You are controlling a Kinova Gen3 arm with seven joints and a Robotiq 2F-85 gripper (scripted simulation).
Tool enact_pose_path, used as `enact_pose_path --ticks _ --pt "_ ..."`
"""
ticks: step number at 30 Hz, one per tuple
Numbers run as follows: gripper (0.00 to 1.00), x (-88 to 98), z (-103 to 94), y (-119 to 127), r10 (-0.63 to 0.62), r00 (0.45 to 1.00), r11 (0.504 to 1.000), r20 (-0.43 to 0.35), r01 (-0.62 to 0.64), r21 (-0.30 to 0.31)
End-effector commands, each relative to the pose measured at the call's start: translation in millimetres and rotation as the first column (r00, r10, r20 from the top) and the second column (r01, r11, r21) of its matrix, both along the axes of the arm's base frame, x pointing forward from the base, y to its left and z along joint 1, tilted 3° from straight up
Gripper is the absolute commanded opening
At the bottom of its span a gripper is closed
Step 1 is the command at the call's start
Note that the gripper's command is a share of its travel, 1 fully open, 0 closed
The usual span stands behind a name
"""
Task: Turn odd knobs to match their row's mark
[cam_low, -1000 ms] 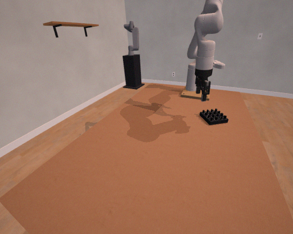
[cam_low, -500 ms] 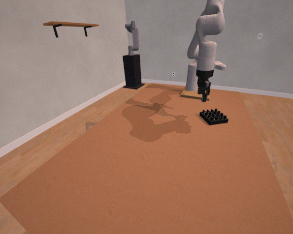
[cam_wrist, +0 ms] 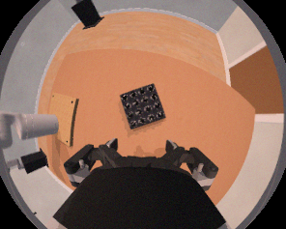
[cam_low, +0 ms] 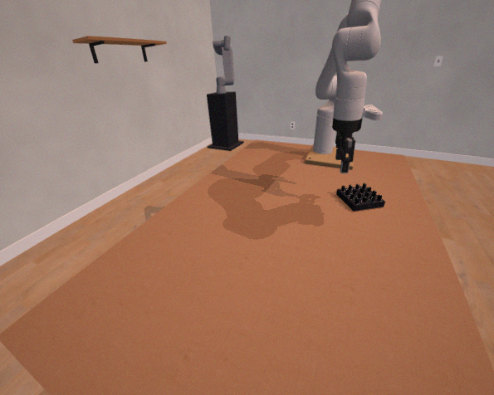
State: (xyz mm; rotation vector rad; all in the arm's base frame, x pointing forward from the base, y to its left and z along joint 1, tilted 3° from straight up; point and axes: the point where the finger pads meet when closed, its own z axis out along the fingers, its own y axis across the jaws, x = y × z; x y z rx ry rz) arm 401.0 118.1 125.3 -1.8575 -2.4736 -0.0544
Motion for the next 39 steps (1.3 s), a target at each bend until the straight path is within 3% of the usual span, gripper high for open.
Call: enact_pose_path --ticks 1,39 --pt "1.00 -0.7 0.0 1.6 0.002 1.000 1.000 0.000 -0.002 0.000" --pt "1.00 -9.5 -8.8 13.8 -0.192 0.981 0.981 -0.006 0.192 -0.005"
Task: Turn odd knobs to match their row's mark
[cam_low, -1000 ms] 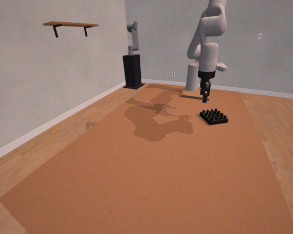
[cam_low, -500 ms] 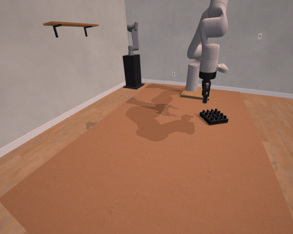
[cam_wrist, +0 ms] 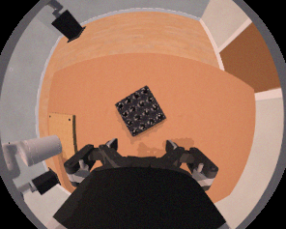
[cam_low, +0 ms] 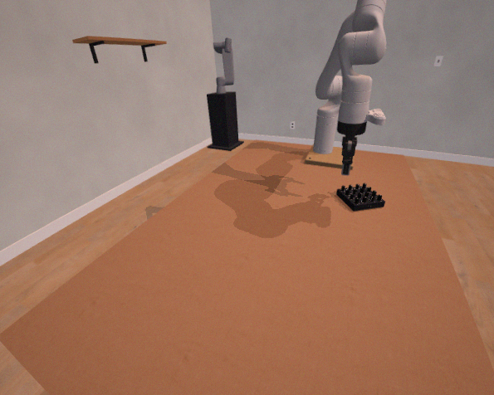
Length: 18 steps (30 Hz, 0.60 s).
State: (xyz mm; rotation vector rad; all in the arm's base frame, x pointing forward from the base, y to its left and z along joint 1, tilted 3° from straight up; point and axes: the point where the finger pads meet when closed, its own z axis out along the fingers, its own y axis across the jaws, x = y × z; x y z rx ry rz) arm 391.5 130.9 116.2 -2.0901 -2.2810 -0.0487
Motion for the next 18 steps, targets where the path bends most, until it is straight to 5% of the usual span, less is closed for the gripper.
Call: enact_pose_path --ticks 1,18 --pt "1.00 -0.1 0.4 0.9 0.002 1.000 1.000 0.001 -0.002 0.000" --pt "1.00 -4.3 -3.6 6.2 -0.091 0.996 0.996 -0.001 0.091 -0.002"
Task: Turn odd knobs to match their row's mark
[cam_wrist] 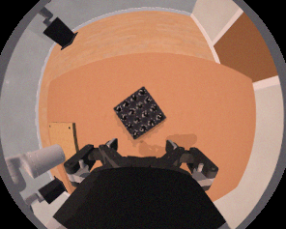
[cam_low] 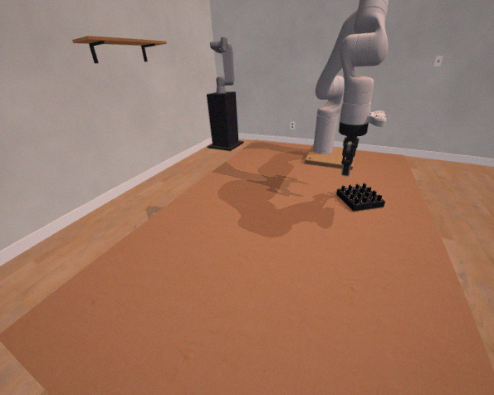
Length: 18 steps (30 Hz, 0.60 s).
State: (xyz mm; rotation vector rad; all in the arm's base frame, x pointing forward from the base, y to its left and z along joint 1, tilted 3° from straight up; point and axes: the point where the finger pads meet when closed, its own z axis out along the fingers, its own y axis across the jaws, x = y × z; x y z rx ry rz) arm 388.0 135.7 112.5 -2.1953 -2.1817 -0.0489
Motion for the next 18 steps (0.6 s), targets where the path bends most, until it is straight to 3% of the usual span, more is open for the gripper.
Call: enact_pose_path --ticks 1,18 --pt "1.00 -0.7 0.1 1.4 0.002 1.000 1.000 0.000 -0.002 -0.001" --pt "1.00 -4.7 -3.6 6.2 -0.088 0.996 0.996 -0.001 0.088 -0.003"
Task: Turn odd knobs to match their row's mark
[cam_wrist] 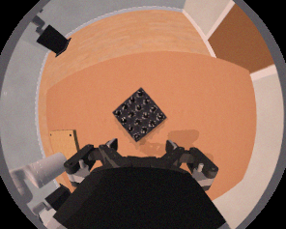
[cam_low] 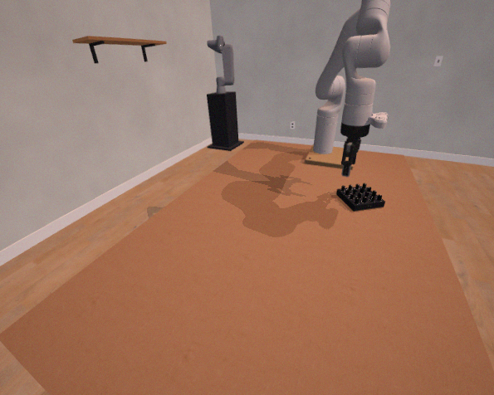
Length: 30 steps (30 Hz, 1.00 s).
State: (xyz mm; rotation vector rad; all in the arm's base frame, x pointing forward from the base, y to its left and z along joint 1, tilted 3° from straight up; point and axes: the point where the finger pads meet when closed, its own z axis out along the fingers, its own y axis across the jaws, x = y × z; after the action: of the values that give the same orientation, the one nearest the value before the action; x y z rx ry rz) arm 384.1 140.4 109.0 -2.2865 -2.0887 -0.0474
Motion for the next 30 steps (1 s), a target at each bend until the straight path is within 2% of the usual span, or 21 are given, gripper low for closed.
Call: enact_pose_path --ticks 1,30 --pt "1.00 -0.8 -0.1 1.5 -0.004 1.000 1.000 0.000 0.004 0.000" --pt "1.00 -6.6 -5.3 7.9 -0.136 0.991 0.991 -0.001 0.136 -0.004"
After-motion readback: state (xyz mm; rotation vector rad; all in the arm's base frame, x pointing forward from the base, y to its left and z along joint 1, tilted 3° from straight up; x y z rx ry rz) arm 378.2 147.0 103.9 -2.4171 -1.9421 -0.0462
